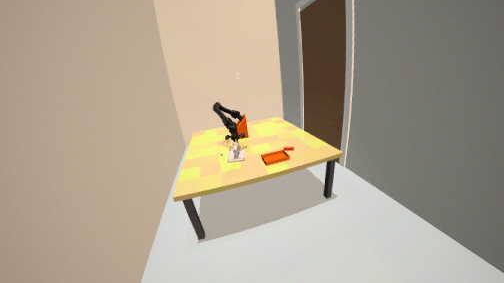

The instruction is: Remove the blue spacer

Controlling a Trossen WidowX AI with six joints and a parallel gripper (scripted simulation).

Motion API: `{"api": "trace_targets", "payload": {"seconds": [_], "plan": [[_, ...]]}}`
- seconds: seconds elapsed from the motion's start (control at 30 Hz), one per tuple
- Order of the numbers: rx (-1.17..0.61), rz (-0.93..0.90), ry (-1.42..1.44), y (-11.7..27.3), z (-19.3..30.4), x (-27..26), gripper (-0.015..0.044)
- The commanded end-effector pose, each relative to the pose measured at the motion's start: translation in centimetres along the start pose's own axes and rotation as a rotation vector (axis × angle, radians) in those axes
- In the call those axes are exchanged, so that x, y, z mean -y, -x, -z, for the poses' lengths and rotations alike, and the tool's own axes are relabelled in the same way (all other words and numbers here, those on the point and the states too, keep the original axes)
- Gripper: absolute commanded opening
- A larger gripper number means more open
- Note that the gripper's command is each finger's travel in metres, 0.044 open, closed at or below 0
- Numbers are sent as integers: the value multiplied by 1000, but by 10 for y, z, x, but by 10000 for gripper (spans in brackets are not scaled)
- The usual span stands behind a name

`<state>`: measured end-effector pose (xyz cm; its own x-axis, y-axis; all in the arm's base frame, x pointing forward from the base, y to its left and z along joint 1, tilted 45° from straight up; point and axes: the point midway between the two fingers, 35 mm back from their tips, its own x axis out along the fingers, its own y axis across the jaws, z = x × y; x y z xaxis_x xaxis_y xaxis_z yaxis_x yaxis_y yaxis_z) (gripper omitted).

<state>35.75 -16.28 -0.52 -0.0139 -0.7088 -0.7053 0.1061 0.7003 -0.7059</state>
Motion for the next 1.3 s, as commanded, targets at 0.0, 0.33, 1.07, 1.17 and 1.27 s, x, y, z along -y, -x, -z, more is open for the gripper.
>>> {"api": "trace_targets", "payload": {"seconds": [0.0,0.33,1.07,1.17,1.27], "plan": [[7,-1,-3,1,-3,0,0],[7,-1,-3,1,-4,0,0],[7,-1,-3,1,-7,0,0],[7,-1,-3,1,-7,0,0],[7,-1,-3,1,-8,0,0]]}}
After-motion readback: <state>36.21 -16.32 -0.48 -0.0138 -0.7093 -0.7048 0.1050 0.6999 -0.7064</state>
